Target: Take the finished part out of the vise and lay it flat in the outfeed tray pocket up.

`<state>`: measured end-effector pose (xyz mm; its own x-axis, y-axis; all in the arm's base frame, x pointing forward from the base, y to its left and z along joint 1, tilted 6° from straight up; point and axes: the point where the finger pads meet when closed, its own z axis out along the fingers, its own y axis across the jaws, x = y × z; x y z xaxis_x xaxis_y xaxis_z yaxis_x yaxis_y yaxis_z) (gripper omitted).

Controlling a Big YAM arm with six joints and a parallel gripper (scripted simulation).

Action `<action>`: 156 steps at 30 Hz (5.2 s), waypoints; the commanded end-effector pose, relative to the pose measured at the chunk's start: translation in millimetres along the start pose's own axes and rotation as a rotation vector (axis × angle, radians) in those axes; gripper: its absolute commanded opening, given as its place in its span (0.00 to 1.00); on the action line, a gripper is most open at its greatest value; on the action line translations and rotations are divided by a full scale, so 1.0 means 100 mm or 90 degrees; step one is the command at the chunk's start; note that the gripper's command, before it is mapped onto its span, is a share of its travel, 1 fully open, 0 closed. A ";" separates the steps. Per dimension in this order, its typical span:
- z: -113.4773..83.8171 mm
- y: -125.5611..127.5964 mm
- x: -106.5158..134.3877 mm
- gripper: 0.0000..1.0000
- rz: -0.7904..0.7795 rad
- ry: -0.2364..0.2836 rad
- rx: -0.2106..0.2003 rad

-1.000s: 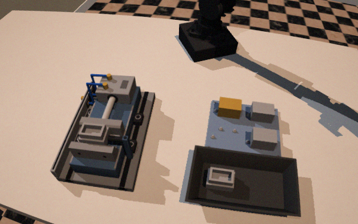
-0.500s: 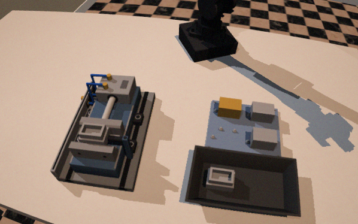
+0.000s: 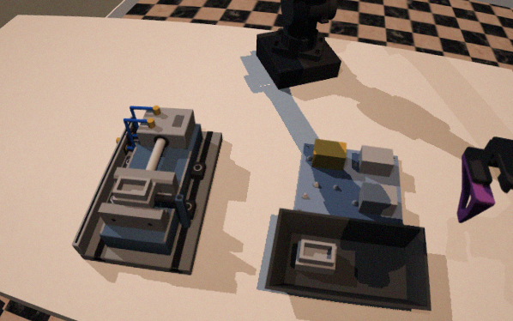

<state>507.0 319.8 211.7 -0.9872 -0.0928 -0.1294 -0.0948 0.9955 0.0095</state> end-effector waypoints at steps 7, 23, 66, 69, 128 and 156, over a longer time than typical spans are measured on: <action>-0.01 -1.44 -0.35 1.00 0.297 -0.008 -0.005; 0.13 -4.11 0.03 1.00 0.804 0.003 -0.009; 0.25 -4.83 0.42 0.00 0.967 0.021 -0.006; 0.25 -4.83 0.42 0.00 0.967 0.021 -0.006; 0.25 -4.83 0.42 0.64 0.967 0.021 -0.006; 0.26 -4.83 0.41 0.64 0.967 0.020 -0.006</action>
<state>515.1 -163.8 168.1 -0.1655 0.9854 0.0393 0.9822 0.1611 0.0969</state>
